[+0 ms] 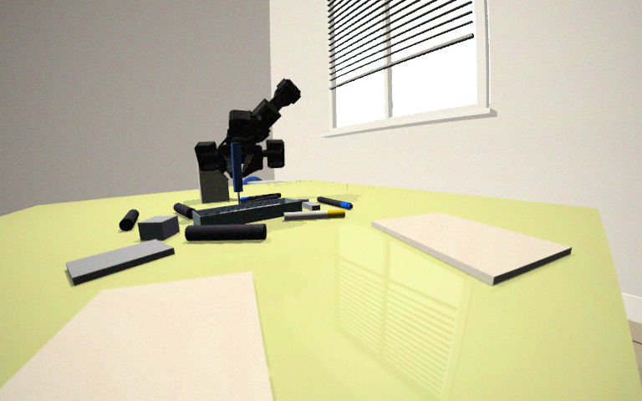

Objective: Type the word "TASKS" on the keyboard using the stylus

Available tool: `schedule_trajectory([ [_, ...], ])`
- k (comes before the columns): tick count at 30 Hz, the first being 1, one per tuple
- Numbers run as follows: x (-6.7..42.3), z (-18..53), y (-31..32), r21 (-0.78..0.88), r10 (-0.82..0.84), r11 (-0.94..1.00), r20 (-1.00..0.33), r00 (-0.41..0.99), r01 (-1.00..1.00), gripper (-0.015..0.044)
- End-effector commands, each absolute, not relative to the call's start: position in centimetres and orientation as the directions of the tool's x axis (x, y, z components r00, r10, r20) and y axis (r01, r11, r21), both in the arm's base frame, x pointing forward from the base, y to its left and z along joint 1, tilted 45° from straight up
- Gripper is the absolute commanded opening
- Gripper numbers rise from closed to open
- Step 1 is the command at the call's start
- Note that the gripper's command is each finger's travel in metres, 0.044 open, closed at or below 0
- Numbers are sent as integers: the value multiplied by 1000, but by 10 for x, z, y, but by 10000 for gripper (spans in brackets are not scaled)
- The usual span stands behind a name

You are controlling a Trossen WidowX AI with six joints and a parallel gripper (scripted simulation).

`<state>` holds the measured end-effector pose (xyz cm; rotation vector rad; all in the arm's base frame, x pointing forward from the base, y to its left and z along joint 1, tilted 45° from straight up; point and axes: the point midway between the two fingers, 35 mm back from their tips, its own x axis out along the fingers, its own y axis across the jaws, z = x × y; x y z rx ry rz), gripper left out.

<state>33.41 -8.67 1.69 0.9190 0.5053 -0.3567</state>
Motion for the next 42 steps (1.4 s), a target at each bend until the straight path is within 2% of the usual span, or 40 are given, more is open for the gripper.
schedule_trajectory([
  [1, 332, 13, -85, 660, -81, 557, -561, 824, 504, 81],
  [42, 335, 1, -73, 660, -80, 557, -561, 824, 504, 81],
])
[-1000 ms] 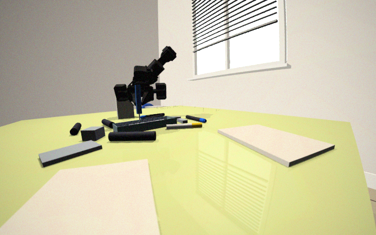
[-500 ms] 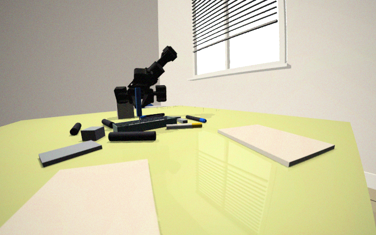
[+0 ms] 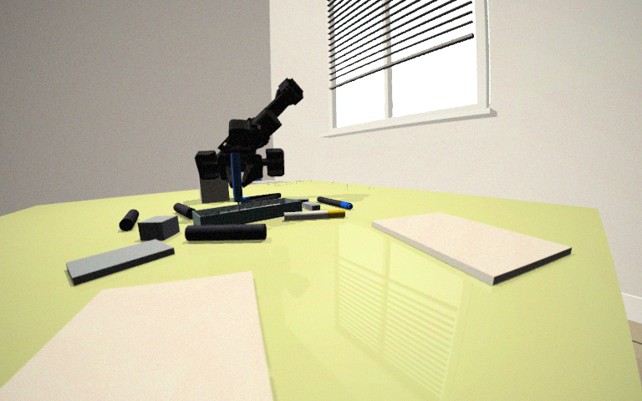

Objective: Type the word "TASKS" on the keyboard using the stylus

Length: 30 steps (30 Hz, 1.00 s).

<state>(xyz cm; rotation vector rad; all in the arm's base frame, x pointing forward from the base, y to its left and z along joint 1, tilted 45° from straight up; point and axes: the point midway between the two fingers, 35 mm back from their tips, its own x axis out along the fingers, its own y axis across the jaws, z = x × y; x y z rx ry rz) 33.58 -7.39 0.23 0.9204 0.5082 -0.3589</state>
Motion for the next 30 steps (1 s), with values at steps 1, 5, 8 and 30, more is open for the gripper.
schedule_trajectory([
  [1, 335, 0, -73, 660, -80, 557, -561, 824, 504, 81],
  [5, 335, 0, -73, 660, -80, 557, -561, 824, 504, 81],
  [8, 335, 1, -73, 660, -80, 557, -561, 824, 504, 81],
  [30, 328, 25, -98, 660, -87, 553, -561, 823, 508, 71],
])
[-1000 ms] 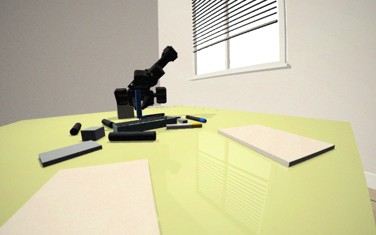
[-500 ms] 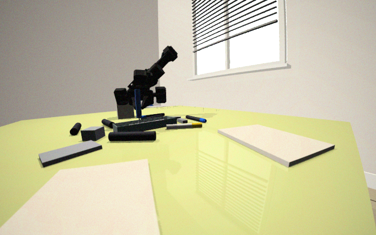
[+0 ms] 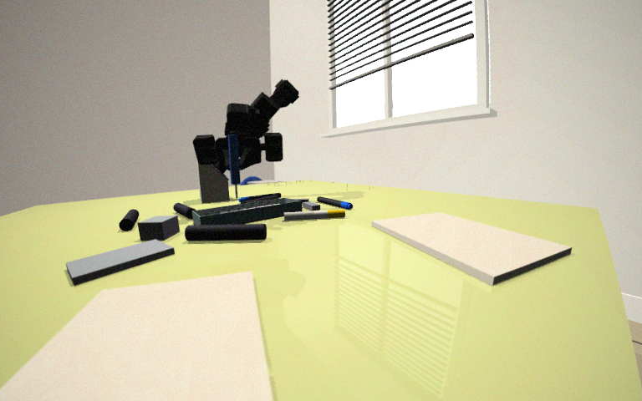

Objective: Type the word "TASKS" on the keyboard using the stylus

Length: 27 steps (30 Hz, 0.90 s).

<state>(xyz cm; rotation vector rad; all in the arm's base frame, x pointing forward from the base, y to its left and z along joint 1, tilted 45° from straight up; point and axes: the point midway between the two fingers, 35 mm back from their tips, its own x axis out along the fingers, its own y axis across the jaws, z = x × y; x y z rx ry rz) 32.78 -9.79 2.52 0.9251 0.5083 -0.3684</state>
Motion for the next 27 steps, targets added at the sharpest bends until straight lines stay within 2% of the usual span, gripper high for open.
schedule_trajectory([
  [1, 328, 25, -98, 660, -87, 553, -561, 823, 508, 64],
  [3, 328, 25, -98, 660, -87, 553, -561, 823, 508, 51],
  [5, 328, 27, -97, 660, -87, 553, -562, 823, 509, 0],
  [27, 335, 99, -25, 663, -79, 553, -562, 824, 505, 0],
])
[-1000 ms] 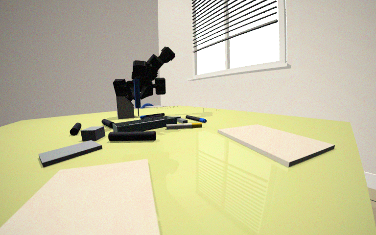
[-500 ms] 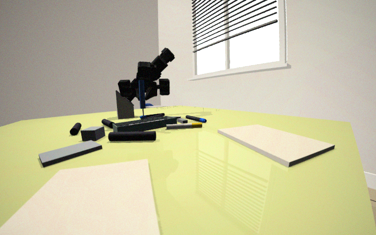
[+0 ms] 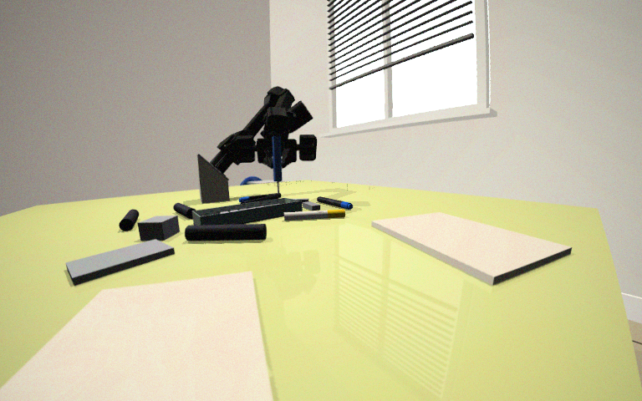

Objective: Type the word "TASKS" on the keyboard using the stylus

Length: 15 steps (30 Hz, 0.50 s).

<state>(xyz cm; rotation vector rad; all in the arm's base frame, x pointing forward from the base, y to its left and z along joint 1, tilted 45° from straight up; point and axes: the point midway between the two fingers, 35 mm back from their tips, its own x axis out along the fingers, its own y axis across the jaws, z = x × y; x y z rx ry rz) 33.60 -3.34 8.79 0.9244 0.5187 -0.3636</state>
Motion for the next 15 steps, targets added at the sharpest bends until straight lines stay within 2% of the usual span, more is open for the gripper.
schedule_trajectory([
  [1, 334, 103, -22, 663, -79, 553, -561, 824, 504, 0],
  [15, 332, 102, 3, 667, -77, 552, -556, 828, 499, 0],
])
